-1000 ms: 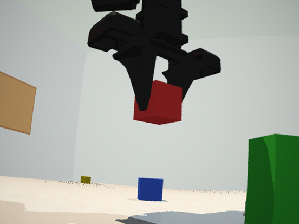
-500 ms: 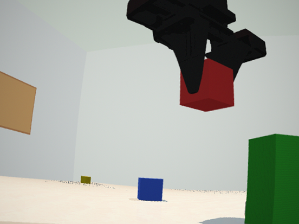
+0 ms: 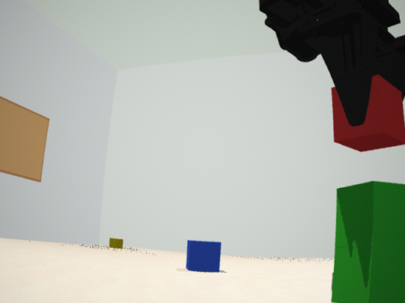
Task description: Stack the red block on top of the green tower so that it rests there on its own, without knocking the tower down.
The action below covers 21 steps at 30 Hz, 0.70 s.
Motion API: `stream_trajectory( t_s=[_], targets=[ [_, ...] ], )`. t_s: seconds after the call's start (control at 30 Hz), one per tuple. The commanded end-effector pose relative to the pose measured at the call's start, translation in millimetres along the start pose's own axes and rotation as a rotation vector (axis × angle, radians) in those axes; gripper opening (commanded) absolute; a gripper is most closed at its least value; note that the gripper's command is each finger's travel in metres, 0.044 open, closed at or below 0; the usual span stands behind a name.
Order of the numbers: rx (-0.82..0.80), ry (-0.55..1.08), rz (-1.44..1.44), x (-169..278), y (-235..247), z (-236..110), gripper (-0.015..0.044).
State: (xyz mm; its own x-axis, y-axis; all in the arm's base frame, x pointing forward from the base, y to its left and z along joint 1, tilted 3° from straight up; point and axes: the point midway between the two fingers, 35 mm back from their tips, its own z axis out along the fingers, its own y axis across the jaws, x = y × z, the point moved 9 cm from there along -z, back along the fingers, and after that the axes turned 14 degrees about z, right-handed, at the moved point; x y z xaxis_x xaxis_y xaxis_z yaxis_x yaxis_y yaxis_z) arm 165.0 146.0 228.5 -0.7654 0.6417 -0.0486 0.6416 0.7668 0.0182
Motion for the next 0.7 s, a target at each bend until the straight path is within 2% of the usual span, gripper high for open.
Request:
stream_trajectory(
  t_s=[0.0,0.37,0.67],
  targets=[
    [-0.009,-0.004,0.006,2,-2,2,0.0],
    [-0.009,-0.004,0.006,2,-2,32,0.0],
    [-0.009,-0.004,0.006,2,-2,32,0.0]
  ],
)
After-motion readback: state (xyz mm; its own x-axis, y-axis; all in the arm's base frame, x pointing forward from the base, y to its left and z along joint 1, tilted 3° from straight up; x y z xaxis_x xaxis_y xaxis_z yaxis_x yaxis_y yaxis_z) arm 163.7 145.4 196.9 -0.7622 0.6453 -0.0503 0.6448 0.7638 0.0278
